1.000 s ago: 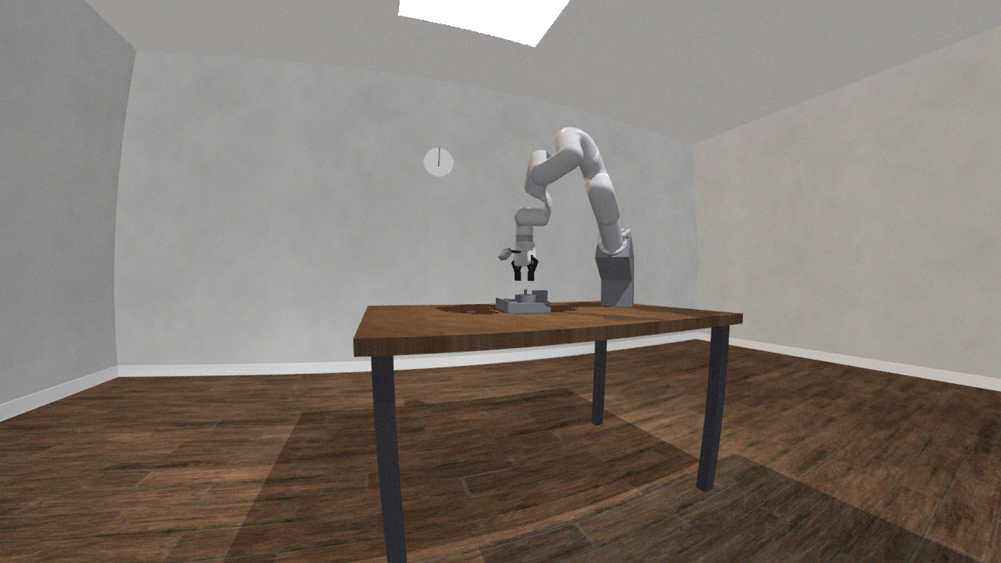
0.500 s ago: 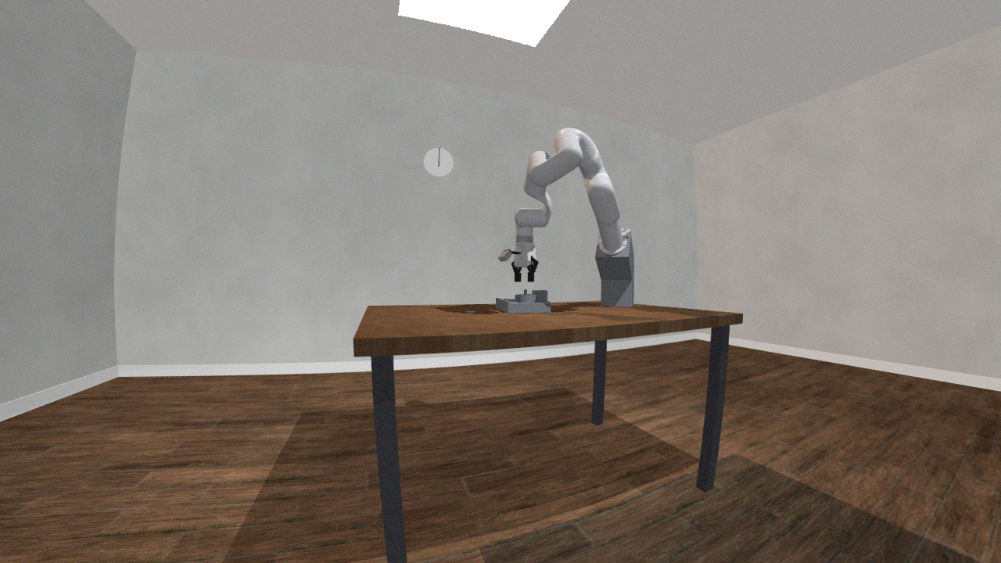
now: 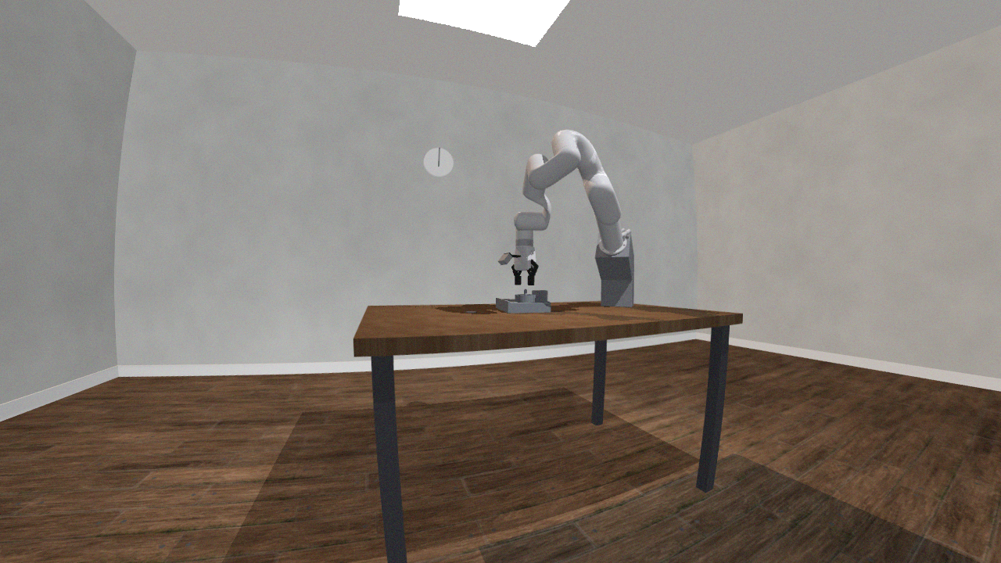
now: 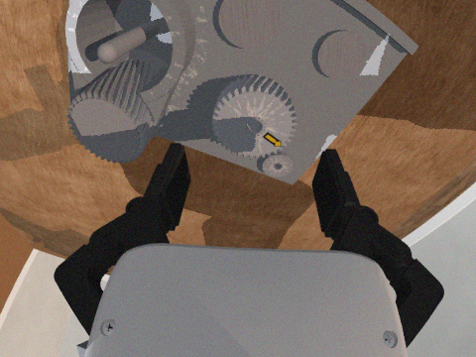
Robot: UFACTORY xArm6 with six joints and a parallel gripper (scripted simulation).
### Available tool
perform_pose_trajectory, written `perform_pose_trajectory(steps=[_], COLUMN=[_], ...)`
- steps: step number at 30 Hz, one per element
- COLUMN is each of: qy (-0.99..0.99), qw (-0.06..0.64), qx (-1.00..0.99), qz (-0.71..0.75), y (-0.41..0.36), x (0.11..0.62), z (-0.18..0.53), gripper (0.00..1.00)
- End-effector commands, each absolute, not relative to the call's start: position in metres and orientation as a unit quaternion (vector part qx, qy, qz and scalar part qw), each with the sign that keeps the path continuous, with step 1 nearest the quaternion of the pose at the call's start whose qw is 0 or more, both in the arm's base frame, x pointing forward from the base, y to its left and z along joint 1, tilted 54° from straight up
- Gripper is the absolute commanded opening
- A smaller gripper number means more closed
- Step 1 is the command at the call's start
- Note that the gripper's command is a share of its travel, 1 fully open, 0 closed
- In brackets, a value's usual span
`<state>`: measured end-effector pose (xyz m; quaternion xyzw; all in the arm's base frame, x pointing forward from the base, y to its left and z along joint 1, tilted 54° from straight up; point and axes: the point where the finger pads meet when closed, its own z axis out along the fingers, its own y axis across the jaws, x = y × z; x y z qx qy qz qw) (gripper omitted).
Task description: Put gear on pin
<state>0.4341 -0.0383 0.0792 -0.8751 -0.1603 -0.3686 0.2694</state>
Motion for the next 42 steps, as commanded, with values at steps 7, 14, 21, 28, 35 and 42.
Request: perform_pose_trajectory(steps=[7,14,21,28,35,42], qy=[-0.16,-0.16,-0.16,-0.16,-0.16,-0.16], qw=[0.269,0.269,0.269,0.269,0.269,0.269], qx=[-0.875,-0.875,-0.875,-0.875,-0.875,-0.875], qz=[-0.369,-0.369,-0.369,-0.369,-0.369,-0.369], y=[-0.032,-0.028,-0.026,-0.025,-0.025,-0.025], x=[0.441,0.445,0.447,0.447,0.447,0.447], z=[0.072,0.068,0.066,0.066,0.066,0.066], gripper=[0.93,0.93,0.93,0.93,0.93,0.93])
